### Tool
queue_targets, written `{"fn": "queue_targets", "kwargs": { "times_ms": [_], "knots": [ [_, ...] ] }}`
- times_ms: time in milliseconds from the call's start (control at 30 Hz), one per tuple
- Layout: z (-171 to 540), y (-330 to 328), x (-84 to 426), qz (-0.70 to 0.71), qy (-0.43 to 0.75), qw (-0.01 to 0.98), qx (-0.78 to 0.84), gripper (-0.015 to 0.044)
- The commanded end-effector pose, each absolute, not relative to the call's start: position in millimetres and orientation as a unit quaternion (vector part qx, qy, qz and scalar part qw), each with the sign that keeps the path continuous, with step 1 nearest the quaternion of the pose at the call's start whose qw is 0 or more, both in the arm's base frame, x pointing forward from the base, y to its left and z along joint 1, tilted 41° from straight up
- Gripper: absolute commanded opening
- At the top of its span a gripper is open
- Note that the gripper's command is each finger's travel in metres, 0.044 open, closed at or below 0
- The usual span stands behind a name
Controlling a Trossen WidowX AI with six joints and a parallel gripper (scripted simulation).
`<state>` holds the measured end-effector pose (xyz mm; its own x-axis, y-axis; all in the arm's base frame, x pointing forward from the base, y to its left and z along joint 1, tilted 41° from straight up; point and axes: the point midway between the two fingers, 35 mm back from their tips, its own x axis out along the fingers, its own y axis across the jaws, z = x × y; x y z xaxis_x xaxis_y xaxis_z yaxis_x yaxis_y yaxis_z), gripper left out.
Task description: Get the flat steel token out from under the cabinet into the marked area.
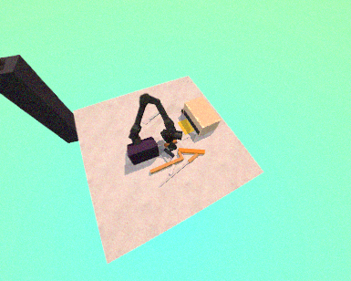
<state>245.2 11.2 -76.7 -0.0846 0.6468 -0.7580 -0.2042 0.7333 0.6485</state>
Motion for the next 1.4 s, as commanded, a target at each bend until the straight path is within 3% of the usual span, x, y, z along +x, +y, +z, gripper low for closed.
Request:
{"fn": "queue_targets", "kwargs": {
  "times_ms": [0,67,233,500,600,1367],
  "knots": [
    [-78.5,12.7,244.0,0.324,0.661,0.655,0.169,0.027],
    [-79.4,13.4,243.4,0.323,0.661,0.655,0.169,0.027],
    [-77.6,11.7,245.1,0.324,0.661,0.656,0.167,0.0139],
    [-77.6,11.7,245.1,0.324,0.661,0.656,0.167,0.0085],
    [-77.6,11.7,245.1,0.324,0.661,0.656,0.167,0.0006],
    [-76.5,11.1,247.1,0.332,0.657,0.658,0.16,0.0]
  ]
}}
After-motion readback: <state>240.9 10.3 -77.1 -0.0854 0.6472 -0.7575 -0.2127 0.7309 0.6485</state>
